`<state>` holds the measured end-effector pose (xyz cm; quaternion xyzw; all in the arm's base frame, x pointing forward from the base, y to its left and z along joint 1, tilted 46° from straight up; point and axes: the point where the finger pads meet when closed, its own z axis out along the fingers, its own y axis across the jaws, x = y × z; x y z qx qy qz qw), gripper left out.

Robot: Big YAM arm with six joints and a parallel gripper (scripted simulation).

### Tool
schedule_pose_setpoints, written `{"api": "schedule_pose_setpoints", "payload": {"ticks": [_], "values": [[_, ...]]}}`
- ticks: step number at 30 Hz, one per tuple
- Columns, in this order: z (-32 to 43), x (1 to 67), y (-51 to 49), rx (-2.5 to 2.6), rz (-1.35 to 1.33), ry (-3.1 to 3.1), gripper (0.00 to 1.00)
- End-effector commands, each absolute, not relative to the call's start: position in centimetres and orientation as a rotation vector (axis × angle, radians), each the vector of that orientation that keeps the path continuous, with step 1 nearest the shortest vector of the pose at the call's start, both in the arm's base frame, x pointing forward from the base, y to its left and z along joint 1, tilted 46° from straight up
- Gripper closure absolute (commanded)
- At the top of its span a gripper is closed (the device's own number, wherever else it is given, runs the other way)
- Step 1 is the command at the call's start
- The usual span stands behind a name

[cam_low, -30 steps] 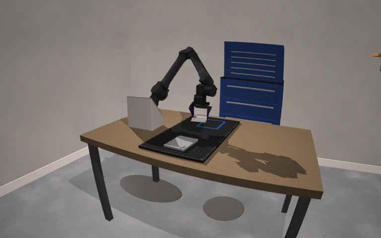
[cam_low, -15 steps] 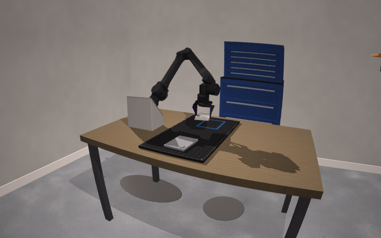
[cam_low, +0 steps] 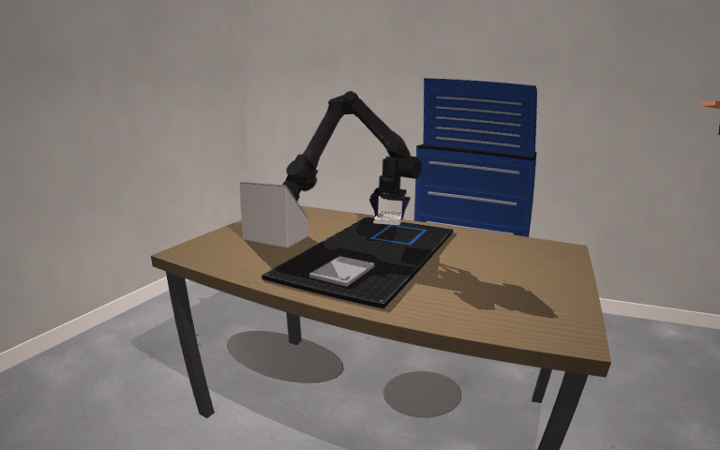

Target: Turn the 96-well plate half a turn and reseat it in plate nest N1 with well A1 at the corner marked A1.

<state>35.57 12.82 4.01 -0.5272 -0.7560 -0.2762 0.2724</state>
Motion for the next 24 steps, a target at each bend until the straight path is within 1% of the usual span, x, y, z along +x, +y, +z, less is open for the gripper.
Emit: {"api": "schedule_pose_setpoints", "payload": {"ticks": [1,8,24], "values": [[6.1,36.0,13.7,-1.440,-0.759,-2.031,1.00],[8.1,37.1,15.0,-1.436,-0.786,-2.051,1.00],[11.5,36.8,18.3,-1.438,-0.791,-2.046,1.00]]}}
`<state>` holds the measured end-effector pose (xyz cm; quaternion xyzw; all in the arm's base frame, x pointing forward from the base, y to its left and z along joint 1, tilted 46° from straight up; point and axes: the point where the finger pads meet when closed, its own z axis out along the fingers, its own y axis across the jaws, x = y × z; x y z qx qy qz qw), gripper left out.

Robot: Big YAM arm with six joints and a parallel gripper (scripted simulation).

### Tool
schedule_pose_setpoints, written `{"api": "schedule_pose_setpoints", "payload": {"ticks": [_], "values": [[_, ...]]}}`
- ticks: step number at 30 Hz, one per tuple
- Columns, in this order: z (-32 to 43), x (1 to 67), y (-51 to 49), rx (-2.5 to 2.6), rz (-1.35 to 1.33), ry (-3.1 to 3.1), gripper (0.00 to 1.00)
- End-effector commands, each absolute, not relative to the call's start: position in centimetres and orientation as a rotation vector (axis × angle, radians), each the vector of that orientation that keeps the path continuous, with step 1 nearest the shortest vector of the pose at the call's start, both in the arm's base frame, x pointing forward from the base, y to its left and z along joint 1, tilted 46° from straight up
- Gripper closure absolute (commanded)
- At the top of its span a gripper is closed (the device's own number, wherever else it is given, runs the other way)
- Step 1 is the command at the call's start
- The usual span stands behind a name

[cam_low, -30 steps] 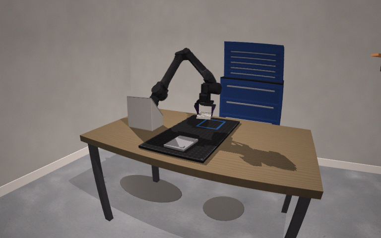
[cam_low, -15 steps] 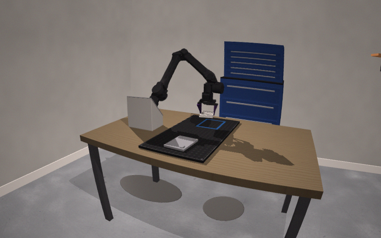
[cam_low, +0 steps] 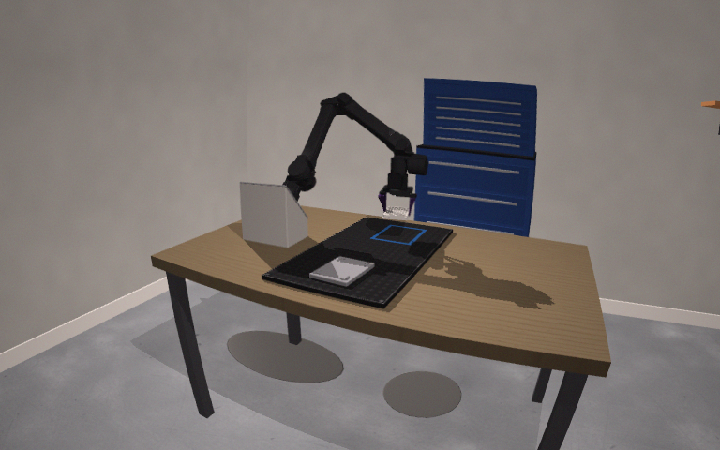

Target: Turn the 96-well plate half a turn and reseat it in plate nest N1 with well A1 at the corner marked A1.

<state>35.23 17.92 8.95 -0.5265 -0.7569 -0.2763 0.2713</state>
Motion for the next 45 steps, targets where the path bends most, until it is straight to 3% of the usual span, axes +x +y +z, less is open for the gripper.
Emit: {"api": "schedule_pose_setpoints", "payload": {"ticks": [1,45], "values": [[11.7,36.7,18.7,-1.434,-0.788,-2.047,1.00],[12.9,36.9,19.0,-1.474,-0.797,-2.023,1.00]]}}
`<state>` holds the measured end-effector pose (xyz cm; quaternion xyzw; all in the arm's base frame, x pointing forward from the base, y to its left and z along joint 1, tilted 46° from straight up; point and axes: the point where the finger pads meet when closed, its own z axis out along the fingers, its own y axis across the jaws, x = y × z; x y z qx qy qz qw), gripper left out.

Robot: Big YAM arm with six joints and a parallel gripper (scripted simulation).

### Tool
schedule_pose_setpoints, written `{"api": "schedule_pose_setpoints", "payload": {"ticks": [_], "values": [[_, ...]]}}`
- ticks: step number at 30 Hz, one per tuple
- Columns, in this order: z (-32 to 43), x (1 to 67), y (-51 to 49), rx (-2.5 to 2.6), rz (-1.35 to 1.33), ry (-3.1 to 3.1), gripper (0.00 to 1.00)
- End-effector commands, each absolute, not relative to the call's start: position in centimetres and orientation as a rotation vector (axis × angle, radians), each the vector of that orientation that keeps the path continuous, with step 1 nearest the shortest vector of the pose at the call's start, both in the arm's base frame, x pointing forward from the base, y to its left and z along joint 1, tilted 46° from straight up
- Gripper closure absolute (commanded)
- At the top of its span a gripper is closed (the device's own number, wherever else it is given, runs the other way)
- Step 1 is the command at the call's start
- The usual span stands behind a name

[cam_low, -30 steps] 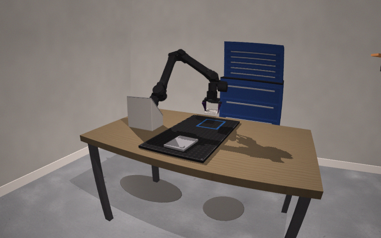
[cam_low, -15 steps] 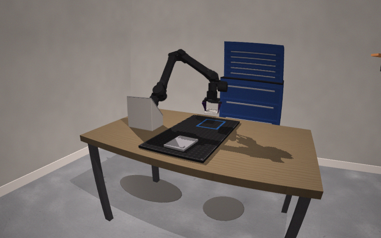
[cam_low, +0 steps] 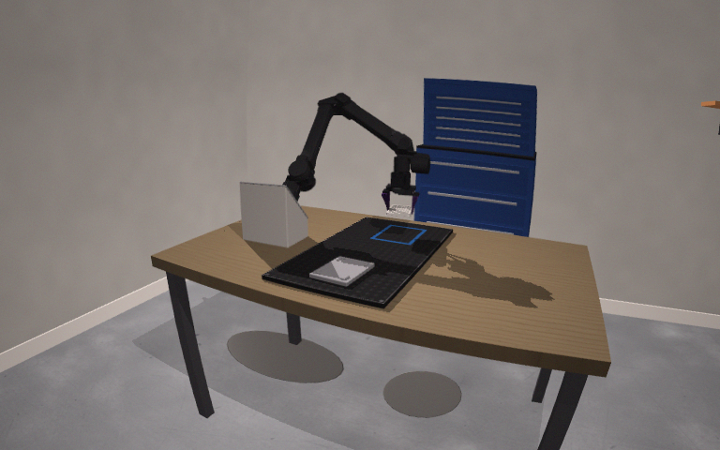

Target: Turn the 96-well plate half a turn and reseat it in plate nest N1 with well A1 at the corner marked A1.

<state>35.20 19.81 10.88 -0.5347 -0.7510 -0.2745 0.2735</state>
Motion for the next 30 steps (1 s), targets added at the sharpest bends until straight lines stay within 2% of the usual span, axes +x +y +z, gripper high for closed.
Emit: {"api": "schedule_pose_setpoints", "payload": {"ticks": [1,13,30], "values": [[12.92,36.92,18.97,-1.474,-0.797,-2.023,1.00],[12.94,36.94,18.97,-1.197,-0.909,-2.265,1.00],[12.92,36.95,18.98,-1.197,-0.910,-2.266,1.00]]}}
